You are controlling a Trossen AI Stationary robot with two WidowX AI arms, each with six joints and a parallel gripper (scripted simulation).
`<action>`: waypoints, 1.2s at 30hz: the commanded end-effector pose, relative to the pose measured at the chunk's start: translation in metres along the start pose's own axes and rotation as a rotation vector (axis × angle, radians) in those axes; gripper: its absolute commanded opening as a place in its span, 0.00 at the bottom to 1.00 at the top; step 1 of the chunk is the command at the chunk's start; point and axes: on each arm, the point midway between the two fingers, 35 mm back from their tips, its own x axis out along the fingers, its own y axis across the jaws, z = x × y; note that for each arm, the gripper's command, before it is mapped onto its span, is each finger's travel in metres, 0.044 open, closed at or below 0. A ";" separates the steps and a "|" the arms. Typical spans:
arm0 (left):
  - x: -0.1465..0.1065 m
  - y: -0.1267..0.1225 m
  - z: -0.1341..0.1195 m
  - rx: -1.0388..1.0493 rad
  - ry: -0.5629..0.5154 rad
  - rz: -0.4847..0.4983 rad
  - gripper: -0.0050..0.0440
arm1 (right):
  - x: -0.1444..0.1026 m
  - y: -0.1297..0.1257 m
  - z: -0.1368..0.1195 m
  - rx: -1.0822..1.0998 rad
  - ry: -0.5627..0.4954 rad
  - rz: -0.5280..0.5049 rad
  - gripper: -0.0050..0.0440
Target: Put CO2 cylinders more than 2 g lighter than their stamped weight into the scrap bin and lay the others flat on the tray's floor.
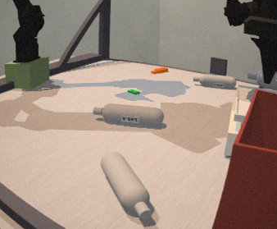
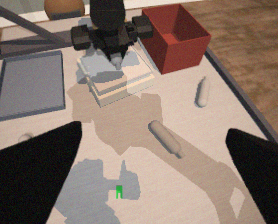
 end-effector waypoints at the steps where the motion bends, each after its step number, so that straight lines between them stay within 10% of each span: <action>1: 0.003 -0.001 -0.003 -0.004 -0.023 -0.004 0.00 | -0.003 0.000 0.004 0.010 -0.008 0.007 1.00; 25: 0.015 -0.002 0.008 -0.002 -0.022 -0.003 0.00 | -0.003 0.000 0.004 0.010 -0.008 0.007 1.00; 33: 0.015 -0.002 0.008 -0.002 -0.022 -0.003 0.49 | -0.003 0.000 0.004 0.010 -0.008 0.007 1.00; 36: 0.015 -0.002 0.008 -0.002 -0.022 -0.003 0.50 | -0.003 0.000 0.004 0.010 -0.008 0.007 1.00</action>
